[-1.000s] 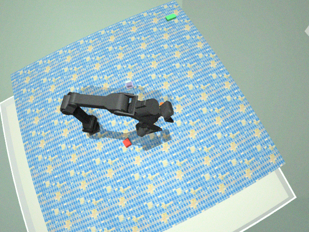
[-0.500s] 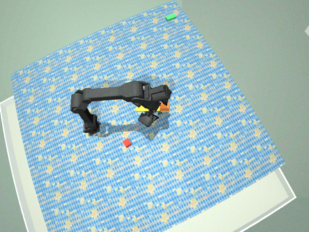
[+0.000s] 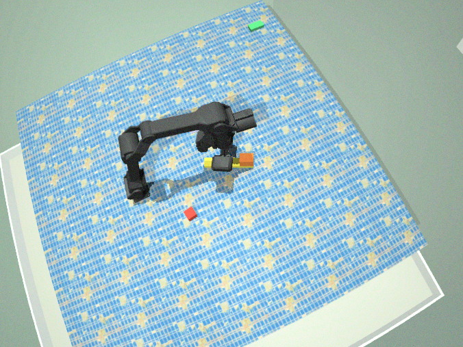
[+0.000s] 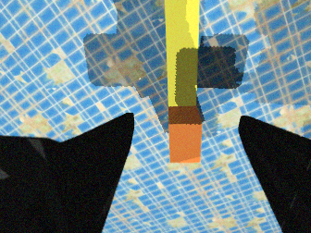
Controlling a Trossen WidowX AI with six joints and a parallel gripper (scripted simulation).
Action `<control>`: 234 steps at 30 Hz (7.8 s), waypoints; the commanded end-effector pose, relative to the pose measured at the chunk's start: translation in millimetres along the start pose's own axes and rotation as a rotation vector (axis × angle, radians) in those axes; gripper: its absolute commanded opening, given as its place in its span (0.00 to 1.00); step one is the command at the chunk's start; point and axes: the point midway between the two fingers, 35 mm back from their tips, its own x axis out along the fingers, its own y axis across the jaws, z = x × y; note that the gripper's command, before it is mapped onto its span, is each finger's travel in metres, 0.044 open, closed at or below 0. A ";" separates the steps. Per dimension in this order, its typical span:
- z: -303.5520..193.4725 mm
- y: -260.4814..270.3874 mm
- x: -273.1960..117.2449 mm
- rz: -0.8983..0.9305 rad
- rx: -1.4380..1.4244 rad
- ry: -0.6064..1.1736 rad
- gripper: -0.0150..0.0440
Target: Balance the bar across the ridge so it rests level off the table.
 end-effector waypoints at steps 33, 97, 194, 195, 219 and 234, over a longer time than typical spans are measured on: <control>7.5 -4.3 101.9 0.007 -0.058 -0.028 0.79; 3.1 -5.8 44.2 0.008 -0.057 -0.028 0.25; 168.5 -175.2 43.6 0.018 1.166 -0.040 0.25; 168.4 -175.2 45.2 0.018 1.166 -0.040 0.25; 167.7 -174.7 56.0 0.018 1.167 -0.040 0.25; 167.7 -174.6 57.3 0.018 1.167 -0.040 0.25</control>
